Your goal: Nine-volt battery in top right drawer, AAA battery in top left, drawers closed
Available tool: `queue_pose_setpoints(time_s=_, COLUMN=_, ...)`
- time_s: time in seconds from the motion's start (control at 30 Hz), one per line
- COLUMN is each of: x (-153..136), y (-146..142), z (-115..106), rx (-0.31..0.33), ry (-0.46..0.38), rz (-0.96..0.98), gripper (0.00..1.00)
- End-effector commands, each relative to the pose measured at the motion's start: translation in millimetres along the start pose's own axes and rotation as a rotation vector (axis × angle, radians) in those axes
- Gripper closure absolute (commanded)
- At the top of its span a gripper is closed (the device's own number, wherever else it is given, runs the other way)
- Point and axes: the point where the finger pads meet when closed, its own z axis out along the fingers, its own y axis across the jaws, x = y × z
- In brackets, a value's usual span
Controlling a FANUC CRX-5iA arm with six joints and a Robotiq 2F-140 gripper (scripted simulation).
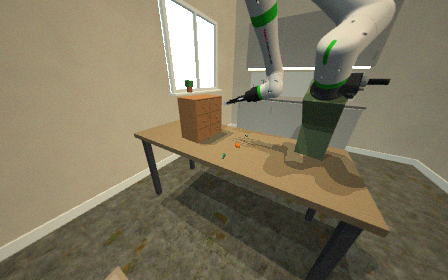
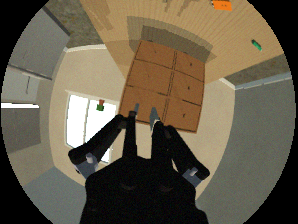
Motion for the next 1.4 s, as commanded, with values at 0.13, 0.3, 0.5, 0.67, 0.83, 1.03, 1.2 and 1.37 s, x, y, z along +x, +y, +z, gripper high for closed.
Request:
queue_pose_setpoints(time_s=0.13, x=-0.9, y=-0.2, z=19.8, rx=0.0, ry=0.0, rz=0.0, gripper=0.8)
queue_pose_setpoints(time_s=0.3, x=-1.8, y=-0.2, z=36.7, rx=0.0, ry=0.0, rz=0.0, gripper=0.8)
queue_pose_setpoints(time_s=0.5, x=-2.3, y=-0.2, z=47.4, rx=0.0, ry=0.0, rz=0.0, gripper=0.8)
queue_pose_setpoints(time_s=0.67, x=-2.5, y=-0.2, z=50.7, rx=0.0, ry=0.0, rz=0.0, gripper=0.8)
queue_pose_setpoints(time_s=0.83, x=-2.5, y=-0.2, z=51.1, rx=0.0, ry=0.0, rz=0.0, gripper=0.8)
queue_pose_setpoints(time_s=1.03, x=-2.5, y=-0.2, z=51.1, rx=0.0, ry=0.0, rz=0.0, gripper=0.8)
queue_pose_setpoints(time_s=1.2, x=-2.5, y=-0.2, z=51.1, rx=0.0, ry=0.0, rz=0.0, gripper=0.8)
queue_pose_setpoints(time_s=1.37, x=-2.5, y=-0.2, z=51.1, rx=0.0, ry=0.0, rz=0.0, gripper=0.8)
